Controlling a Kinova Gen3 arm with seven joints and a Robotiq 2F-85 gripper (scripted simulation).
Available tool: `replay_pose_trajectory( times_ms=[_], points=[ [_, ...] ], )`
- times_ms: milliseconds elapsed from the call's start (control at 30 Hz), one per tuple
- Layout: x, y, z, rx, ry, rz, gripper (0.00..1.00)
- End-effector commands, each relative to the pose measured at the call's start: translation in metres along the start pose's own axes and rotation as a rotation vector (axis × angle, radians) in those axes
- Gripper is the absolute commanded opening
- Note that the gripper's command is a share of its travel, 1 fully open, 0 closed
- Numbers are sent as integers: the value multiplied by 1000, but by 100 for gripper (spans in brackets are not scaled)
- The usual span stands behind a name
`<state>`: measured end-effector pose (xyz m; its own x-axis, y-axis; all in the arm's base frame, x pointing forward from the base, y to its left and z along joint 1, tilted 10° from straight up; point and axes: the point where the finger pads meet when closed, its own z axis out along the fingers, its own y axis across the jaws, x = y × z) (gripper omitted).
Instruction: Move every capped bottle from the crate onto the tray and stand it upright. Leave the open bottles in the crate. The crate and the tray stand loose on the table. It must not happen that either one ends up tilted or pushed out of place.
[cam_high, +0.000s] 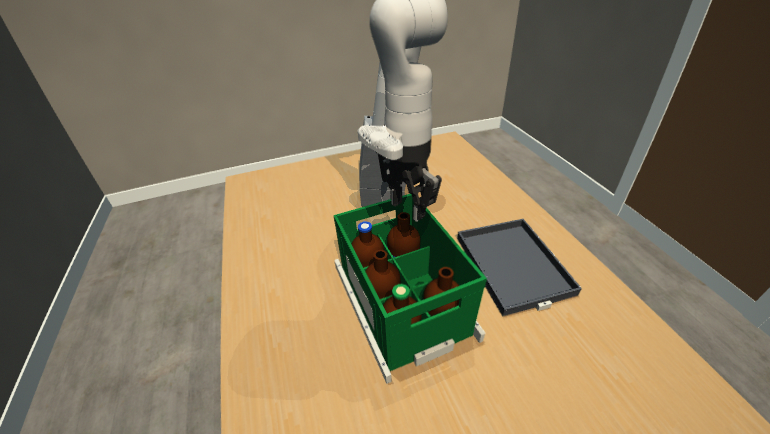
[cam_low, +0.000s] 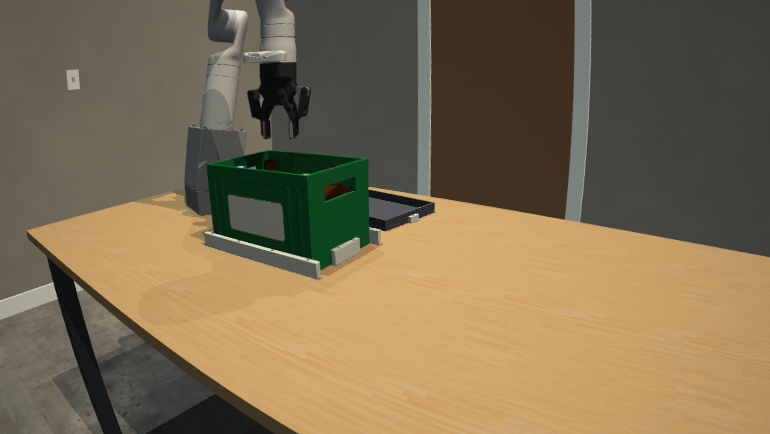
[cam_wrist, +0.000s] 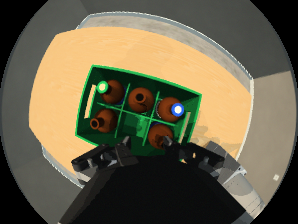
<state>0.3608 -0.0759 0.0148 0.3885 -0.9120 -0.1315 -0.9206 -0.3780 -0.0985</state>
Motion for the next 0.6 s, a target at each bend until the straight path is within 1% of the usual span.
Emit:
replay_pose_trajectory(
  times_ms=[0,267,333,367,567],
  points=[
    [8,10,0,1,-3,-8,60],
    [24,31,2,1,-3,-110,60],
    [24,31,2,1,-3,-110,60],
    [23,29,2,-1,1,-138,60],
    [36,44,4,0,0,-215,60]
  ],
)
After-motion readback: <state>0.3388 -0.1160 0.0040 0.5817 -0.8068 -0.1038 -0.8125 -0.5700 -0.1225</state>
